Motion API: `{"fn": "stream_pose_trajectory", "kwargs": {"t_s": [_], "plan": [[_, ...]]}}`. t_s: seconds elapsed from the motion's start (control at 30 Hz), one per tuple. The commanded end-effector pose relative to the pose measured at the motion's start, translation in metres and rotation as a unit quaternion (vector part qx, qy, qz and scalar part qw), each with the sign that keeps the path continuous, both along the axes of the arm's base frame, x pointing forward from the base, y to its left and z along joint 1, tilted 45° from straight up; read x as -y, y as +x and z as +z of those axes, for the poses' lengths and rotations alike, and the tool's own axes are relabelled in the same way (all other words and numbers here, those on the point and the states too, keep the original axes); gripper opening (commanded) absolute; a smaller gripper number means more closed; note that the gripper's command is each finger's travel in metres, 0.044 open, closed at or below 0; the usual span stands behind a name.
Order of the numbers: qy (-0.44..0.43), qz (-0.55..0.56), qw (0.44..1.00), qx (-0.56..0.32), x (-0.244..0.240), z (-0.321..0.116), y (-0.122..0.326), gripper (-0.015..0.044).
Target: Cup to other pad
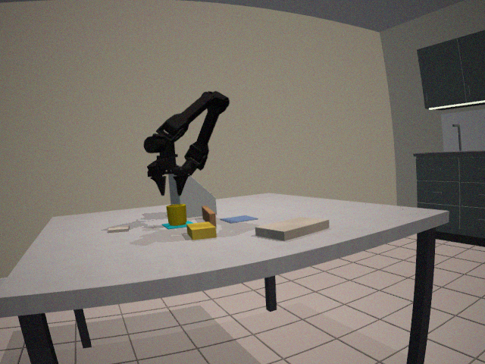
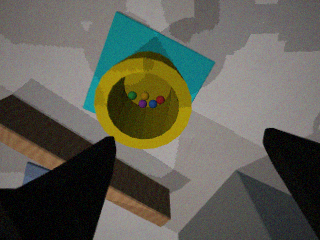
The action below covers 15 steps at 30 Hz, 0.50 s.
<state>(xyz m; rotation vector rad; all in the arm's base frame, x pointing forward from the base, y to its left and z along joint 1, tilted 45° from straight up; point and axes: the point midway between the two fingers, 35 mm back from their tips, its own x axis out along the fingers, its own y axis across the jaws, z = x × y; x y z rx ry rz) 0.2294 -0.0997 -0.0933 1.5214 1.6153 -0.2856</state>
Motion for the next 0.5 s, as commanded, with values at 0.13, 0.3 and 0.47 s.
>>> {"fn": "stream_pose_trajectory", "kwargs": {"t_s": [0.13,0.3,0.47], "plan": [[-0.008,0.003,1.0,0.006,0.029,0.029,-0.004,0.044],[-0.007,-0.002,1.0,0.006,0.029,0.03,-0.005,0.044],[-0.007,-0.002,1.0,0.006,0.029,0.03,-0.005,0.044]]}}
